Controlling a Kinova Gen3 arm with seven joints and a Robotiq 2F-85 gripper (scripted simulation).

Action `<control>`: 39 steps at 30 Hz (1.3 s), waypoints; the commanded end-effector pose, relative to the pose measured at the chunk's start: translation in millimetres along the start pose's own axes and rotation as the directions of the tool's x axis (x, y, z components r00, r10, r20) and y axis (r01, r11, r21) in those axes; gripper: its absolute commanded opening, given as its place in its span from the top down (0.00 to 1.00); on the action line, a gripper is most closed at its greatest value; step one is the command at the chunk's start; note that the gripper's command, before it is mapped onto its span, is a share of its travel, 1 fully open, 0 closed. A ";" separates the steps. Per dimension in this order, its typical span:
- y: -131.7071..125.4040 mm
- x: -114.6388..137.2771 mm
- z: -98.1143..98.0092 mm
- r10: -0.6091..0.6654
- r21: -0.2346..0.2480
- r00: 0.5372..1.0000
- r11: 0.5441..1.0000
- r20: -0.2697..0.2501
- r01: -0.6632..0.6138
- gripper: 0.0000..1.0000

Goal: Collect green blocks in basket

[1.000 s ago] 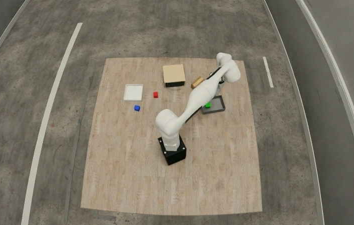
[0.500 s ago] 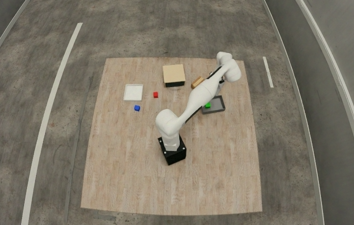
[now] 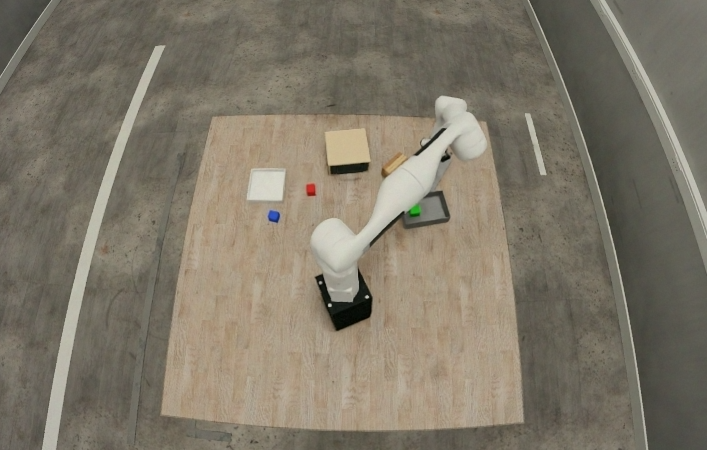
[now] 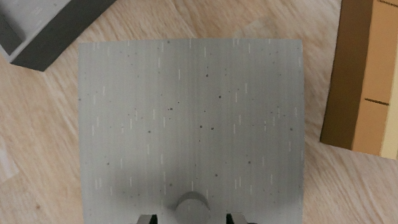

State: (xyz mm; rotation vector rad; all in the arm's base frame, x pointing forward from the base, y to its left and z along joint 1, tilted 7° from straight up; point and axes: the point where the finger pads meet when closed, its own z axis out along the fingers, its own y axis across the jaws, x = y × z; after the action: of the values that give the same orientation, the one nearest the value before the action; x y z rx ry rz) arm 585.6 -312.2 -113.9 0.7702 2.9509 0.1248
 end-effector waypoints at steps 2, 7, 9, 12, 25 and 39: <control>-0.1 -1.0 -17.2 0.000 0.000 1.000 1.000 0.003 0.000 0.60; -0.1 -0.9 -30.9 0.000 0.000 1.000 1.000 0.003 0.000 0.60; -0.1 -0.9 -40.0 0.000 0.000 1.000 1.000 0.003 0.000 0.60; -0.1 -0.9 -53.2 0.000 0.000 1.000 1.000 0.003 0.000 0.60; -0.1 -0.8 -89.4 0.000 0.000 1.000 1.000 0.003 0.000 0.60; -0.1 -0.8 -98.8 0.000 0.000 1.000 1.000 0.003 0.000 0.60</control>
State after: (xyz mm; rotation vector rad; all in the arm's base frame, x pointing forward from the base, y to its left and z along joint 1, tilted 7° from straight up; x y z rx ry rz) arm 575.1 -317.7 -17.2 0.7703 2.9507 0.1250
